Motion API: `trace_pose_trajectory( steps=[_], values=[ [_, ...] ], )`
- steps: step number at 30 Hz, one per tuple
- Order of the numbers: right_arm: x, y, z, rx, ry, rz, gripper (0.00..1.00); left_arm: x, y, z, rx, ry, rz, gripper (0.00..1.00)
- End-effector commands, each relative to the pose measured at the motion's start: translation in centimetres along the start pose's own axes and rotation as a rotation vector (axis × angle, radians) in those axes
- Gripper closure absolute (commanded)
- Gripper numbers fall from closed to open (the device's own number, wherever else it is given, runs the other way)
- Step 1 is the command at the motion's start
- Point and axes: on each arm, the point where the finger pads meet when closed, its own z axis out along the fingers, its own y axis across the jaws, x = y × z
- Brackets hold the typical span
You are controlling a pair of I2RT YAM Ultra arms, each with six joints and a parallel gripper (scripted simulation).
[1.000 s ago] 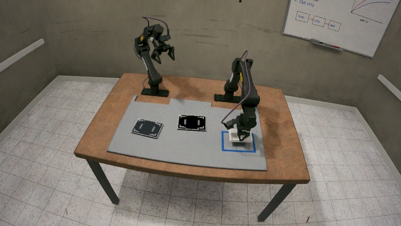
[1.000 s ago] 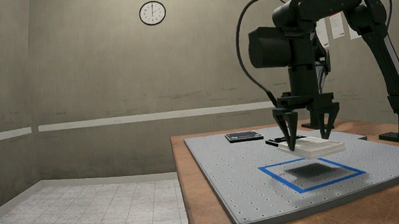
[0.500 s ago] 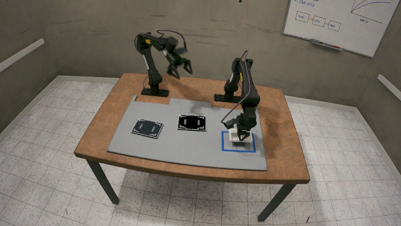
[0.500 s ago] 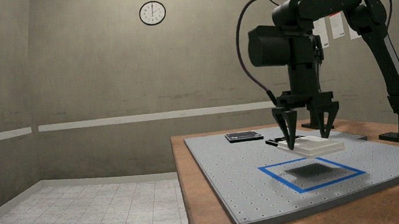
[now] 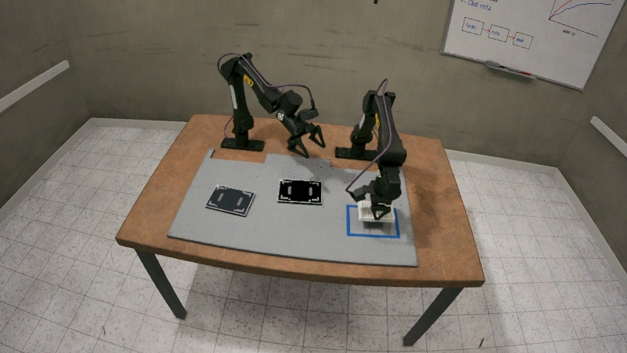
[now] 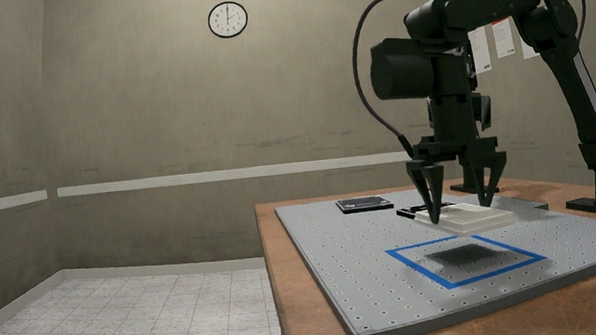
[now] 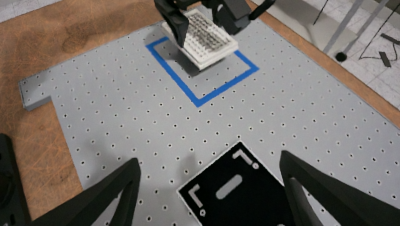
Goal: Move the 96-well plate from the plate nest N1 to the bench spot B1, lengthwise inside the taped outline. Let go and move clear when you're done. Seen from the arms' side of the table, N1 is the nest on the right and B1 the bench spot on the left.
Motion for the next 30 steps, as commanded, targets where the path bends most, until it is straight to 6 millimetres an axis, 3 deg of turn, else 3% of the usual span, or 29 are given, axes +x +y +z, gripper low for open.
trace_pose_trajectory(
  steps=[1,6,8,11,14,16,30],
  values=[
    [-3.7,-0.1,0.0,0.021,-0.14,0.003,0.0,-0.2,0.6,-1.5,-0.035,-0.007,0.012,0.22],
    [-3.7,-0.1,-0.1,0.021,-0.142,0.002,0.0,-0.7,0.4,-1.6,-0.024,-0.016,0.025,0.22],
    [-3.7,-0.1,-0.1,0.021,-0.142,0.002,0.0,-0.8,1.2,-1.7,-0.05,-0.015,0.018,0.22],
    [-3.7,-0.1,-0.1,0.021,-0.142,0.002,0.0,-0.8,1.9,-0.5,-0.074,-0.013,0.018,0.22],
    [-4.0,-0.2,-0.3,0.019,-0.15,-0.001,0.0,-0.9,1.6,1.3,-0.061,-0.014,0.018,0.22],
    [-4.0,-0.2,-0.3,0.019,-0.15,-0.001,0.0,-0.9,0.6,1.5,-0.018,-0.017,0.018,0.22],
    [-4.0,-0.2,-0.3,0.019,-0.15,-0.001,0.0,-0.9,0.6,2.2,-0.023,-0.016,0.018,0.22]
  ],
)
